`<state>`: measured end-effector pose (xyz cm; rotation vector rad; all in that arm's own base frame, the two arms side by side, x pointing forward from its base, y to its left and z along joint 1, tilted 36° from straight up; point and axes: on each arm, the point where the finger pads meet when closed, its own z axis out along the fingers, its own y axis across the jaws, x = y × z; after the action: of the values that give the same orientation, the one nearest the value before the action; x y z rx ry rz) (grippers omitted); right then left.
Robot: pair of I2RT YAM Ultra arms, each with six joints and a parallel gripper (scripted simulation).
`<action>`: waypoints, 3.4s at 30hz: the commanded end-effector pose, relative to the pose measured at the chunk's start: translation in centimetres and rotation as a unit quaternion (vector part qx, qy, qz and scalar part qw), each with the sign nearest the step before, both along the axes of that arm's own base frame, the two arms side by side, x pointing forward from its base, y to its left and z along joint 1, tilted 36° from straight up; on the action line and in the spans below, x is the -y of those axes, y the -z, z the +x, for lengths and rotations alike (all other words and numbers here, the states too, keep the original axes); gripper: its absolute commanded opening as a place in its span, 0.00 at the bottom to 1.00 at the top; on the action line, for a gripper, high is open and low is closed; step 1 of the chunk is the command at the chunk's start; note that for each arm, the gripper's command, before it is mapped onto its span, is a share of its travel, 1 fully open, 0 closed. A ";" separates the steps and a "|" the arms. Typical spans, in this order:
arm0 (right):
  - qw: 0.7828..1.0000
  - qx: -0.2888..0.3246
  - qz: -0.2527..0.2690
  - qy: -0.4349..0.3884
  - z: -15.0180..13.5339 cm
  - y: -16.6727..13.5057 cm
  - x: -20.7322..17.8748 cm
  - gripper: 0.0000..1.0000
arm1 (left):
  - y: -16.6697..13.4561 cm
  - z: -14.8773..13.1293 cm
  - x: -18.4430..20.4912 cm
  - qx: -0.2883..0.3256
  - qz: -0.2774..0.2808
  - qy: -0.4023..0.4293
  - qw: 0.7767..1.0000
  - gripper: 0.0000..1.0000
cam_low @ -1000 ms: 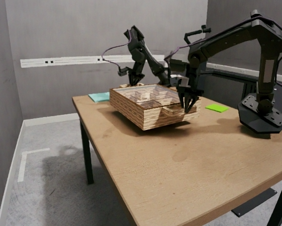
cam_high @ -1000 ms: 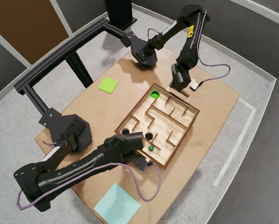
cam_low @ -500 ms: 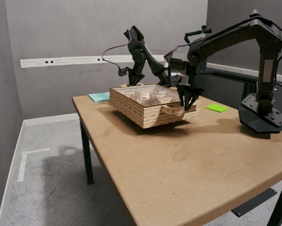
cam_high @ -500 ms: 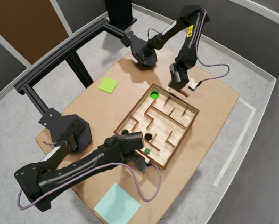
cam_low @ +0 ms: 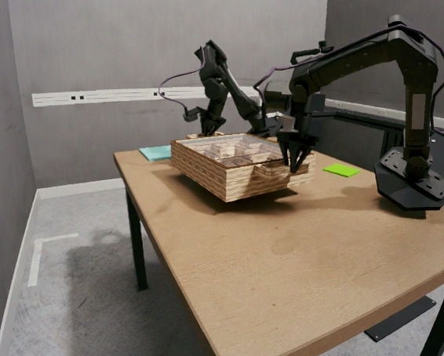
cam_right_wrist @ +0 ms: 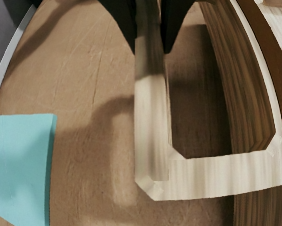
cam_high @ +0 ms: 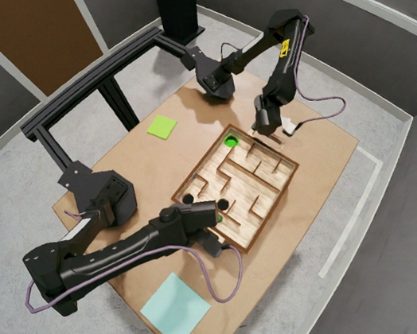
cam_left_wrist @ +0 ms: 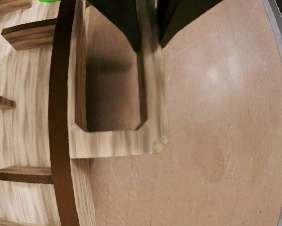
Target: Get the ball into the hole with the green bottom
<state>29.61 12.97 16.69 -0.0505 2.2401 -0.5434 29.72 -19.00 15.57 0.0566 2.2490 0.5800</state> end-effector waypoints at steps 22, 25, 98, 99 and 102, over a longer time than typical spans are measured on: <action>0.992 0.023 0.098 -0.075 1.4 -0.8 -6.7 0.00 | -1.3 -0.1 6.8 0.029 -0.071 0.052 0.996 0.00; 0.993 0.057 0.082 -0.063 1.0 -1.7 -6.5 0.00 | -1.6 0.4 6.9 0.065 -0.101 0.075 0.990 0.00; 0.995 0.057 0.066 -0.053 0.2 -1.7 -6.1 0.00 | -1.0 0.7 6.6 0.060 -0.103 0.082 0.990 0.00; 0.994 0.049 0.076 -0.068 0.4 -1.6 -6.9 0.00 | -0.7 0.3 5.6 0.052 -0.094 0.072 0.992 0.00; 0.996 0.044 0.065 -0.049 -0.1 -1.7 -6.2 0.00 | -0.5 0.7 6.1 0.047 -0.110 0.085 0.989 0.00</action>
<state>28.73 13.11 16.57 -0.0541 2.2061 -0.5451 29.59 -18.70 14.89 0.0699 2.2217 0.5846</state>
